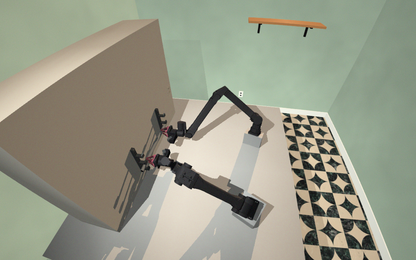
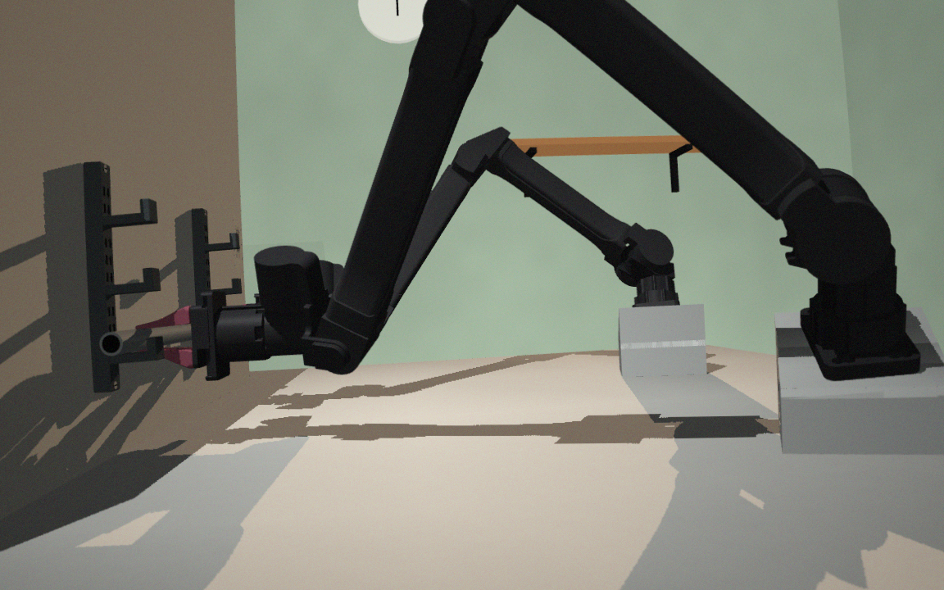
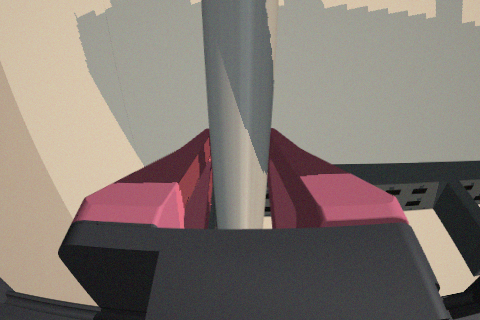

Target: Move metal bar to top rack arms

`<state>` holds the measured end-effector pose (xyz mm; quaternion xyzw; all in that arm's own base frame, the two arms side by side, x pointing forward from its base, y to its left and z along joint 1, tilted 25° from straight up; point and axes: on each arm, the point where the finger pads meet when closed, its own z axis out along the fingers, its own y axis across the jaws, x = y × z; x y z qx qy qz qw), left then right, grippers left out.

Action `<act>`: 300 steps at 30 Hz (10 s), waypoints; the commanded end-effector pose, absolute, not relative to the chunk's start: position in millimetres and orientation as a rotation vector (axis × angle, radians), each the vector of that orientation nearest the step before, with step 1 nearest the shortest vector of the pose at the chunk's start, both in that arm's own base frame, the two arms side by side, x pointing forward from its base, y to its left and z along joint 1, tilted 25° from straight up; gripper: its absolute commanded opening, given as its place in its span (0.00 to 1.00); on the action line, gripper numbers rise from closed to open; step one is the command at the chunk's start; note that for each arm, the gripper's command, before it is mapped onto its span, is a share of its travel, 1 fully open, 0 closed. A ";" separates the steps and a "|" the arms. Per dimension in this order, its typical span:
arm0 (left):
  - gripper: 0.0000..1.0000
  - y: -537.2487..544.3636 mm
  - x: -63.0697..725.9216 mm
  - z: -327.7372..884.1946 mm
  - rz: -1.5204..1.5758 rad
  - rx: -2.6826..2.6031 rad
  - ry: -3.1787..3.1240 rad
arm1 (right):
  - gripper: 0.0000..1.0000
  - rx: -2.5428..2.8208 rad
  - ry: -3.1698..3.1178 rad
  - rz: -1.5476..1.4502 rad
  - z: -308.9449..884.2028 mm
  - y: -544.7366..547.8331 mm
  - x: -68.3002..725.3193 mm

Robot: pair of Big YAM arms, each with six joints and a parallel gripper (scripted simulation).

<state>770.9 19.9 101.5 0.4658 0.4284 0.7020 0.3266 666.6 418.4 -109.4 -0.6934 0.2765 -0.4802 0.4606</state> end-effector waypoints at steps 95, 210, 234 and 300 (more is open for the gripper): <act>0.00 17.3 759.1 124.1 1.850 1.162 1.115 | 0.00 -1.688 0.691 -1.200 -96.9 405.6 663.1; 0.00 -5.2 768.2 208.4 1.850 1.162 1.115 | 0.00 -1.688 0.691 -1.200 -42.8 438.4 662.6; 0.00 -8.4 745.5 176.3 1.850 1.162 1.115 | 0.00 -1.688 0.691 -1.200 -37.3 434.3 646.1; 0.00 -10.4 717.5 150.2 1.850 1.162 1.115 | 0.00 -1.688 0.691 -1.200 -49.1 413.6 619.2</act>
